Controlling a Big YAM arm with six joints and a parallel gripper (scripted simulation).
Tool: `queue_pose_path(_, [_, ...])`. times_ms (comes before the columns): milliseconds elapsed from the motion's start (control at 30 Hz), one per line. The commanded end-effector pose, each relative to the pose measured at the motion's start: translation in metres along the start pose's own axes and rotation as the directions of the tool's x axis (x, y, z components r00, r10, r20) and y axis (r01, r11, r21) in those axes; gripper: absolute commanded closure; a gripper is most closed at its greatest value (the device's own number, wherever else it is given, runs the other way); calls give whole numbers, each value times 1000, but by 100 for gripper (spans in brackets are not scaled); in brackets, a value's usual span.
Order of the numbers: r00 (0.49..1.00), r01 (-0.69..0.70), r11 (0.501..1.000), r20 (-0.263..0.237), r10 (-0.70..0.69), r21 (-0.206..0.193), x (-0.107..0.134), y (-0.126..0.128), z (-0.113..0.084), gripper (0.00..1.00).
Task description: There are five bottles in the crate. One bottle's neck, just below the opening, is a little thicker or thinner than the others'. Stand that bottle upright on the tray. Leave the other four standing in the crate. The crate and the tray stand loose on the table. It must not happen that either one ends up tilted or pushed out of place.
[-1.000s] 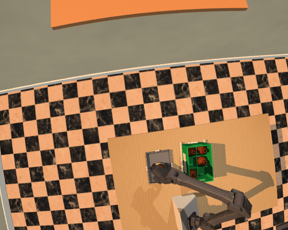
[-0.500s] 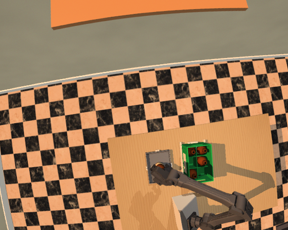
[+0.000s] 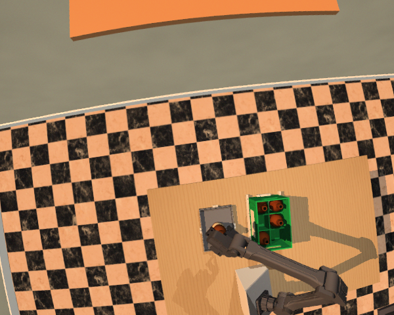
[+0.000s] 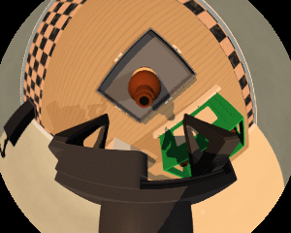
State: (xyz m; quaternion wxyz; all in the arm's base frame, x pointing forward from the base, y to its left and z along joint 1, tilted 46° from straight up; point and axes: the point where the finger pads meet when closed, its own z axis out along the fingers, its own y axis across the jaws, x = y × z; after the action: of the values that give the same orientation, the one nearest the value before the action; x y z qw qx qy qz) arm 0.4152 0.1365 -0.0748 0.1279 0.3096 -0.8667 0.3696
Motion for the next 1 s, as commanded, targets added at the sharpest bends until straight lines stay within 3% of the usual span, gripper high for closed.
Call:
queue_pose_path(0, [1000,-16,1000,22,16,3,-7,0,-18,0])
queue_pose_path(100, [998,-30,1000,47,30,3,-13,-6,-33,0])
queue_pose_path(233, [998,-32,999,49,31,2,-13,-6,-38,0])
queue_pose_path(600, [999,-28,1000,36,28,-1,-11,-6,-31,0])
queue_pose_path(633, [999,-28,1000,36,28,-1,-11,-6,-31,100])
queue_pose_path(967, [999,-28,1000,36,28,-1,-11,-6,-31,100])
